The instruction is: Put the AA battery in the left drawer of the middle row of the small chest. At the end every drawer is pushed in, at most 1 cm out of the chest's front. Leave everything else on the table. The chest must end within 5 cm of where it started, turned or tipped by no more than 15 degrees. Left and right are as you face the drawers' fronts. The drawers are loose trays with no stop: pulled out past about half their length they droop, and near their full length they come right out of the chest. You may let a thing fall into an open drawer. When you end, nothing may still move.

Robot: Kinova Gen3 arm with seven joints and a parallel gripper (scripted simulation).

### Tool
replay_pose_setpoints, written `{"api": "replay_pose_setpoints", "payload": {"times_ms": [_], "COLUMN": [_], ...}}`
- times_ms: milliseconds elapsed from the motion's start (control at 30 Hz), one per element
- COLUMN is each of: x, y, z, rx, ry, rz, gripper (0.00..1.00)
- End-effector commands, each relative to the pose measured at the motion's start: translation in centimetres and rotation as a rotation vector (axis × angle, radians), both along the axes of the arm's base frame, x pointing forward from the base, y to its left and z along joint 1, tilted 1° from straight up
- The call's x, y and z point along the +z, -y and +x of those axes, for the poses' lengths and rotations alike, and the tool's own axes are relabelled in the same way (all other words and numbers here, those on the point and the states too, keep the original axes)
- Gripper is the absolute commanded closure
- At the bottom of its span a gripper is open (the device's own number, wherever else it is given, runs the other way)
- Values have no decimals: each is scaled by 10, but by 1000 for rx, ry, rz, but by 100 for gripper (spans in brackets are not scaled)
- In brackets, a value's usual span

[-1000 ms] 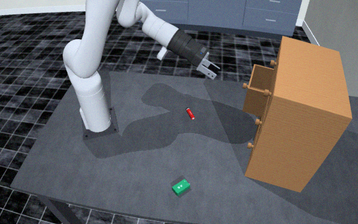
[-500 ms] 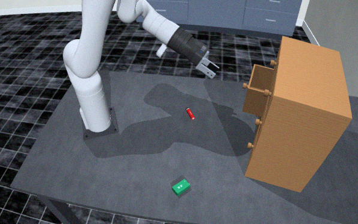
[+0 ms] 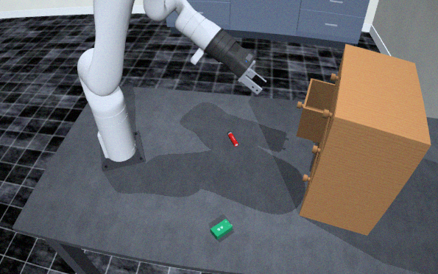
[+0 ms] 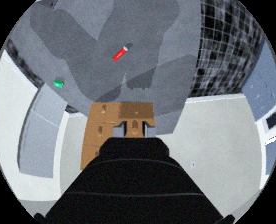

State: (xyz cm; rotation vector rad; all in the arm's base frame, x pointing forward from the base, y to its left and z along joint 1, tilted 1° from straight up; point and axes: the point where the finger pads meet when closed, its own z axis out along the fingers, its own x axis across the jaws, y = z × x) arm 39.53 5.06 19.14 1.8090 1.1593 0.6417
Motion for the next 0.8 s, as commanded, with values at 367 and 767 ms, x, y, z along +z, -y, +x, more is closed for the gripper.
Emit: {"api": "replay_pose_setpoints", "payload": {"times_ms": [367,767], "x": [10,15], "y": [-2,-4], "z": [-3,-6], "rx": [-7,-7], "ry": [-66,-123], "rz": [43,71], "gripper": [33,33]}}
